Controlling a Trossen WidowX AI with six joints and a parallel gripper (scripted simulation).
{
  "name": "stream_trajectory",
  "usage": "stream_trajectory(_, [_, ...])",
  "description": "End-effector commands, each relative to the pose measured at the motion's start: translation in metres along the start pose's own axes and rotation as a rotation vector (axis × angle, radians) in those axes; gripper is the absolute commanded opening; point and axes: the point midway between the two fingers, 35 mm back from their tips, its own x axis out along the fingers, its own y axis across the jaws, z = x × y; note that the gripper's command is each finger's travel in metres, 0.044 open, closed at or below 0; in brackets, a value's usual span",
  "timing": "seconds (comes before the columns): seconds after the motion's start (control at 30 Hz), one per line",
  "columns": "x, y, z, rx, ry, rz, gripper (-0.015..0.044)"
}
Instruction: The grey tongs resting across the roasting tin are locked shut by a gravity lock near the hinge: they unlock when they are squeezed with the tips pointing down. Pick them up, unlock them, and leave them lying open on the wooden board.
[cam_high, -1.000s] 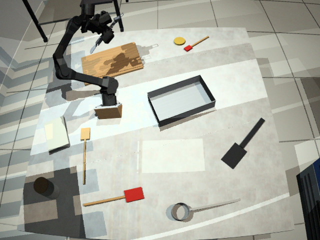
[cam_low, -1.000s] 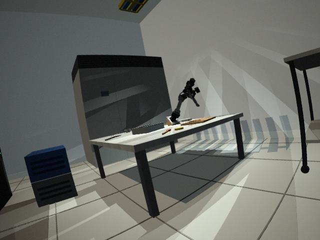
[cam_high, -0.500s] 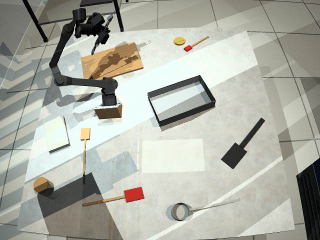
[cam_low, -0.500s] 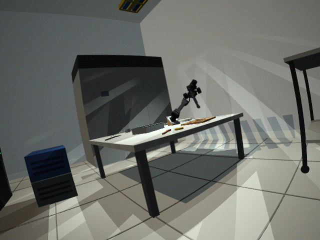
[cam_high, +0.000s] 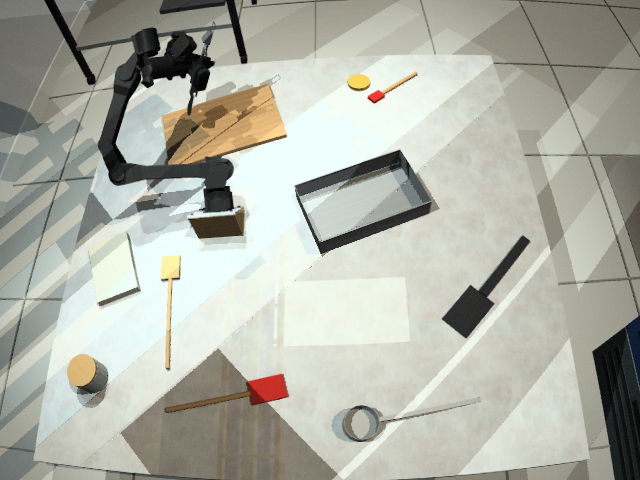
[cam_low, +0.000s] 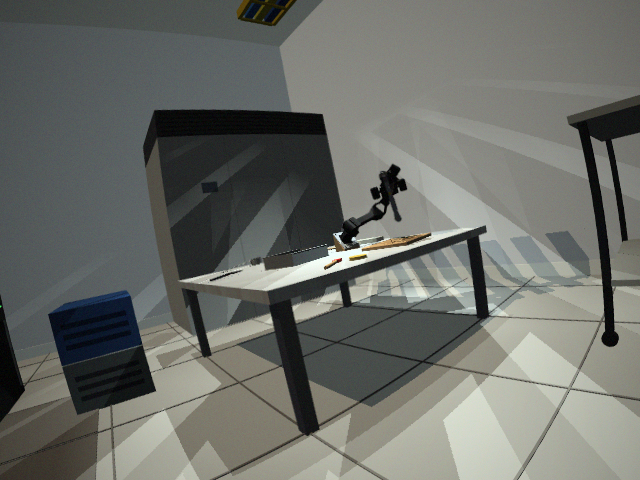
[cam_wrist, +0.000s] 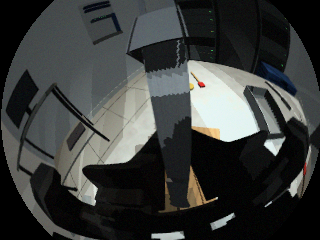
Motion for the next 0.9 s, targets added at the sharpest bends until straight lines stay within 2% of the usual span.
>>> stream_trajectory(0.0, [0.0003, 0.0048, -0.0070, -0.048, -0.041, -0.002, -0.0150])
stream_trajectory(0.87, [0.0013, 0.0079, -0.0128, -0.081, -0.070, -0.008, -0.0150])
